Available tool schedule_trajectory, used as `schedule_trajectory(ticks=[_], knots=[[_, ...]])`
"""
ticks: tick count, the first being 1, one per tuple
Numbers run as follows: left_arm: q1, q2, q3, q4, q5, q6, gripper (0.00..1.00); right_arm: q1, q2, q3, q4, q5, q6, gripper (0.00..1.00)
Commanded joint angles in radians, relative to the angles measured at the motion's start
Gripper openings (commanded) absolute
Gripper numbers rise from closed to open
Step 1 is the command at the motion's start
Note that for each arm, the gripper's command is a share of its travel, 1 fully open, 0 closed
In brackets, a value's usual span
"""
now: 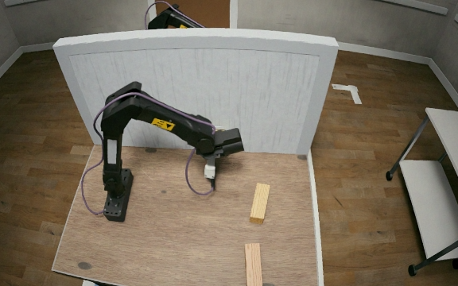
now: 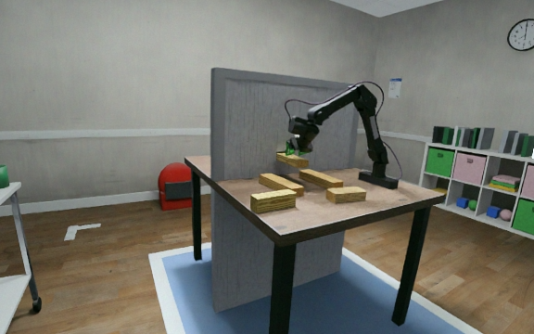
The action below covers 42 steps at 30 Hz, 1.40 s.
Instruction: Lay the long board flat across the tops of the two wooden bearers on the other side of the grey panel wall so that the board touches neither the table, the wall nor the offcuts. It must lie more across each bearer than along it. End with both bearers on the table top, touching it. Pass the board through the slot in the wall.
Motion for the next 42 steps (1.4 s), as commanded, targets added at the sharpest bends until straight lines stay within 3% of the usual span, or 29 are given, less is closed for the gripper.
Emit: schedule_trajectory(ticks=[1,17,25,27,42], knots=[[-0.020,0.011,-0.020,0.044,0.031,-0.023,0.78,0.005,-0.034,0.023,0.055,-0.117,0.008,0.00],[-0.044,0.031,-0.047,0.111,-0.013,-0.061,0.78,0.005,-0.034,0.023,0.055,-0.117,0.008,0.00],[-0.054,0.016,-0.029,0.118,0.014,-0.069,0.78,0.005,-0.034,0.023,0.055,-0.117,0.008,0.00],[-0.058,0.039,-0.069,0.145,-0.026,-0.080,0.78,0.005,-0.034,0.023,0.055,-0.117,0.008,0.00],[-0.078,0.025,-0.036,0.183,0.007,-0.105,0.78,0.005,-0.034,0.023,0.055,-0.117,0.008,0.00]])
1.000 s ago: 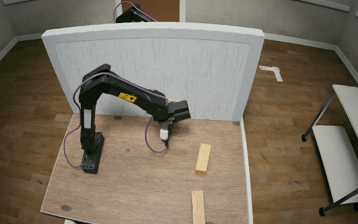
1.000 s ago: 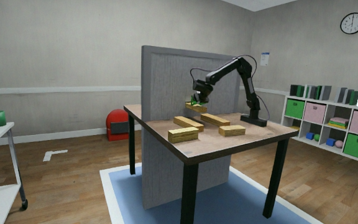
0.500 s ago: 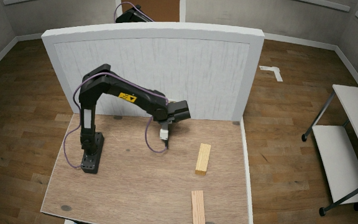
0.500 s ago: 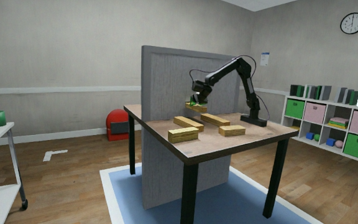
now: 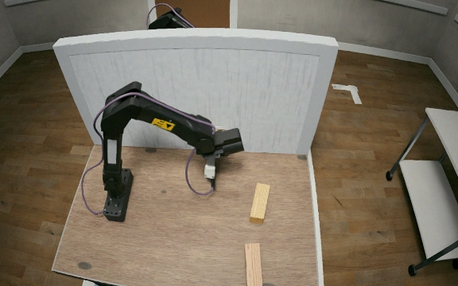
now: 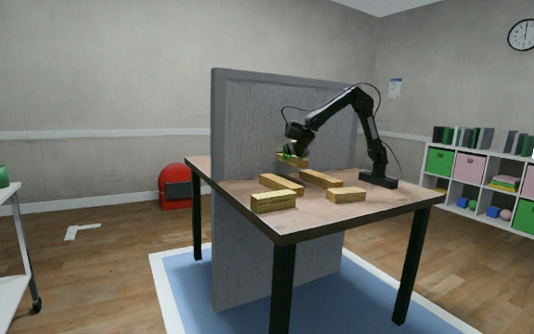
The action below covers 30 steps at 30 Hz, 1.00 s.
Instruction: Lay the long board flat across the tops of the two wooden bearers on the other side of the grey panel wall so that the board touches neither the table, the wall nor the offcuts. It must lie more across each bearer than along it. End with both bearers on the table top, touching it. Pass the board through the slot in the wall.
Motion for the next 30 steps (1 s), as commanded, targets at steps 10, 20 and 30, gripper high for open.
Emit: schedule_trajectory(ticks=[10,20,30], knots=[[0.004,0.000,0.036,0.005,0.021,-0.008,0.78,0.005,-0.034,0.023,0.055,-0.117,0.008,0.00],[-0.014,-0.003,0.022,0.017,0.021,-0.023,0.00,0.005,-0.034,0.023,0.056,-0.117,0.009,0.00],[-0.014,-0.003,0.022,0.019,0.010,-0.023,0.00,0.005,-0.034,0.022,0.060,-0.118,0.012,0.78]])
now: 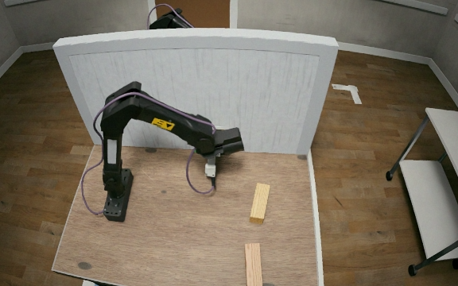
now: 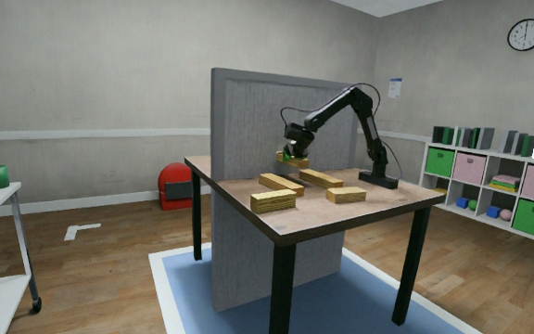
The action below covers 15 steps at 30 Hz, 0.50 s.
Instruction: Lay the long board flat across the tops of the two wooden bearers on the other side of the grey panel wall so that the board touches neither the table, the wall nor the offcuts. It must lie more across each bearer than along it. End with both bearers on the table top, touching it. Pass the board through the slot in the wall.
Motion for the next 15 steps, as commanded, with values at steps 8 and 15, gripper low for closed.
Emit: schedule_trajectory(ticks=[8,15], knots=[[-0.007,-0.039,0.025,0.003,0.034,-0.007,0.00,0.006,-0.020,0.018,0.063,-0.083,0.022,0.78],[-0.007,-0.039,0.025,0.003,0.034,-0.007,0.00,0.007,-0.041,0.047,-0.030,-0.080,0.029,0.78]])
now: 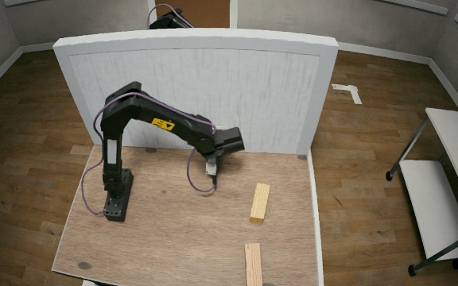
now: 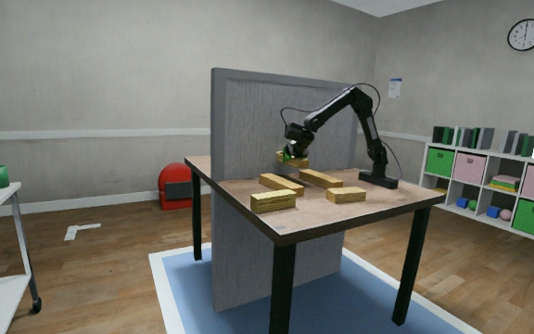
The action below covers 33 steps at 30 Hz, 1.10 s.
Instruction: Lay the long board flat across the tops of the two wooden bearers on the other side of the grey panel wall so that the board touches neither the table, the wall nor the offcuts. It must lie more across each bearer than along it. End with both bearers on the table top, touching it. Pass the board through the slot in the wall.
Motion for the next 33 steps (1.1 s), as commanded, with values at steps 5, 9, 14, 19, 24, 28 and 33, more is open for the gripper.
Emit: schedule_trajectory(ticks=[5,9,14,19,24,28,33], knots=[[-0.006,-0.039,0.025,0.002,0.039,-0.007,0.00,0.008,-0.016,0.012,-0.008,-0.034,0.015,0.78],[-0.006,-0.039,0.025,0.002,0.039,-0.007,0.00,0.007,-0.023,0.000,0.020,-0.034,0.013,0.78],[-0.006,-0.039,0.025,0.002,0.039,-0.007,0.00,0.009,-0.073,0.088,-0.165,-0.033,0.008,0.78],[-0.006,-0.039,0.025,0.002,0.039,-0.007,0.00,0.007,-0.097,0.153,-0.238,-0.031,0.004,0.78],[-0.006,-0.039,0.025,0.002,0.039,-0.007,0.00,0.003,-0.106,0.187,-0.277,-0.031,0.001,0.78],[-0.006,-0.039,0.025,0.002,0.039,-0.007,0.00,0.004,-0.124,0.231,-0.344,-0.029,0.001,0.78],[-0.006,-0.039,0.025,0.002,0.039,-0.007,0.00,0.001,-0.122,0.269,-0.354,-0.029,-0.013,0.78]])
